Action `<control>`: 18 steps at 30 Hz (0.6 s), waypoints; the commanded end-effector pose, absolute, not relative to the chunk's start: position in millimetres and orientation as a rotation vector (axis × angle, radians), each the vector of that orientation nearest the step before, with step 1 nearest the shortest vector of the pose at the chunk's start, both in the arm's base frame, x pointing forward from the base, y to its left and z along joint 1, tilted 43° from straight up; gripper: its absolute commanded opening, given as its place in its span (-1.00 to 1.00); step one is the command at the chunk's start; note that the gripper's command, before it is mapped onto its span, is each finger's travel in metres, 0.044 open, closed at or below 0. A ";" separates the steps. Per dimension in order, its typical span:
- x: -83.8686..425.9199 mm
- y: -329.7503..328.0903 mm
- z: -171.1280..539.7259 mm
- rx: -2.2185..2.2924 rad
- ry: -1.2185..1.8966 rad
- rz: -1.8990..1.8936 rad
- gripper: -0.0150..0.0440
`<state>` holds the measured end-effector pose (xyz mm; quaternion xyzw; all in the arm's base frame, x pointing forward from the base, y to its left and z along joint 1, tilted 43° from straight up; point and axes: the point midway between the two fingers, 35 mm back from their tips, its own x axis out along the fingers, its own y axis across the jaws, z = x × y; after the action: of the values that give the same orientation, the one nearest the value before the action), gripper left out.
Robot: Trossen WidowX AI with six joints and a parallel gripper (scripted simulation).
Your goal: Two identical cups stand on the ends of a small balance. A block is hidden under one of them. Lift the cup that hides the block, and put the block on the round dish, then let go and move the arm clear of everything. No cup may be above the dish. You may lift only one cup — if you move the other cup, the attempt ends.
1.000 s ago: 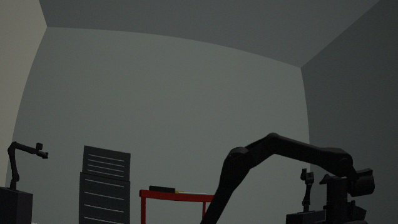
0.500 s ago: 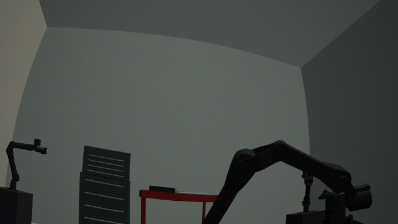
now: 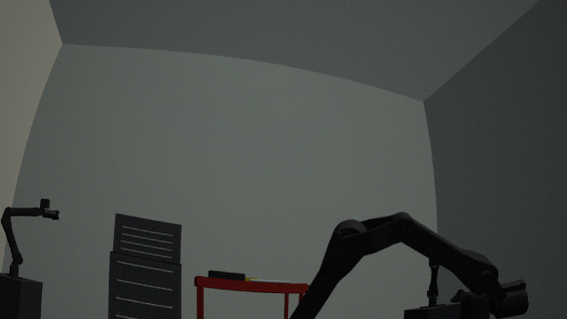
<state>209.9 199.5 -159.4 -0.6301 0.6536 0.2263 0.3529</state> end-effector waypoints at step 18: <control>209.3 194.8 -163.8 -1.633 1.694 0.586 0.75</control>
<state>209.4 194.9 -164.0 -0.6308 0.6538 0.2272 0.3507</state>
